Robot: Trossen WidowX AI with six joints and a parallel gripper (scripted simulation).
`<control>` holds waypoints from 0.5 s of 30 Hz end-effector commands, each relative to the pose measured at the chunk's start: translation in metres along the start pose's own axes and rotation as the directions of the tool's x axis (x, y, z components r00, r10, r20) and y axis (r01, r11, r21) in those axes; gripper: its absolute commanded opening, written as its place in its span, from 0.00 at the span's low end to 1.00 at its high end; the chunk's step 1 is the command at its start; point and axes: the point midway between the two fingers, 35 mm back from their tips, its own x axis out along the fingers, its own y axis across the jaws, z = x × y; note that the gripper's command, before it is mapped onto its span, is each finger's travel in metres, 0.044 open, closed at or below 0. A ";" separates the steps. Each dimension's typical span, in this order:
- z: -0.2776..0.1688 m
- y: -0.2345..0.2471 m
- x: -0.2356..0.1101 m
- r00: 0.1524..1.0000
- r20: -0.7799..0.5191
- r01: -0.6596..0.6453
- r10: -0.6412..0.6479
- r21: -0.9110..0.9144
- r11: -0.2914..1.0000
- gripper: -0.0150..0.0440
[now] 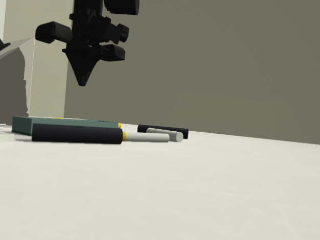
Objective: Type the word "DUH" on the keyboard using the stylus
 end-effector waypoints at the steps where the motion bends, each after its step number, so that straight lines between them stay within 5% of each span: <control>1: 0.000 0.000 0.000 1.000 0.000 0.000 0.000 0.000 1.000 0.25; 8: 0.002 -0.017 0.004 0.998 -0.047 -0.050 0.043 -0.166 0.985 0.51; 15: 0.000 -0.066 0.016 0.974 -0.143 -0.225 0.174 -0.576 0.786 0.51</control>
